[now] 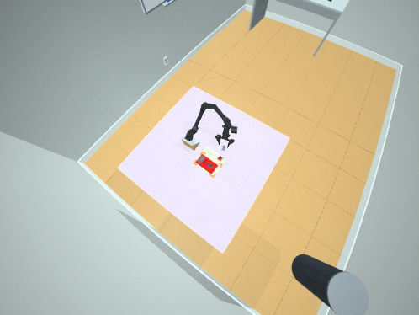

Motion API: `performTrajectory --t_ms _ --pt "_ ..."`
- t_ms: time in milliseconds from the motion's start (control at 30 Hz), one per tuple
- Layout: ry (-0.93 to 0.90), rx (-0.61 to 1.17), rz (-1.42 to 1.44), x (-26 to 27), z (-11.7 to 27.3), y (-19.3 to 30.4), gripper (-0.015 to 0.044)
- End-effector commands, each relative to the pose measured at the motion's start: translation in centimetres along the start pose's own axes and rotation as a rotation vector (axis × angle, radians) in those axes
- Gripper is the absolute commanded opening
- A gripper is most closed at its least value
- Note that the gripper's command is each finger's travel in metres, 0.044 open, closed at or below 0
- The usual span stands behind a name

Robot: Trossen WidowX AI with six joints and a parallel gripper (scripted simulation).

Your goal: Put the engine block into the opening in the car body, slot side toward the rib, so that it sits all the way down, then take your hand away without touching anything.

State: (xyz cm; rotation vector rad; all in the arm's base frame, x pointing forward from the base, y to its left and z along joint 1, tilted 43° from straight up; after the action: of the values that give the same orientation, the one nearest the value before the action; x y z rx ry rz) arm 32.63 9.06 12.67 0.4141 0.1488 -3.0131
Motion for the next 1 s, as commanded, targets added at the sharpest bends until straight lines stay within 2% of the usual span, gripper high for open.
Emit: performTrajectory --t_ms 0,967 --pt "-0.032 -0.034 -0.156 0.1 -0.4 0.1 0.044" --pt "-0.238 -0.166 -1.111 0.2 -0.8 1.4 0.044"
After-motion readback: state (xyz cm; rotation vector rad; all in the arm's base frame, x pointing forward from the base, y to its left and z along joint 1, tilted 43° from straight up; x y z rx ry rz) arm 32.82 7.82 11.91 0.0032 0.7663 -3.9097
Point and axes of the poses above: the point midway between the two fingers, 35 mm back from their tips, its own z axis back along the fingers, its own x axis across the jaws, y = z × x, the point moved 2 cm from there along z, back along the fingers, and after that the axes turned 14 degrees about z, right-handed, at the moved point
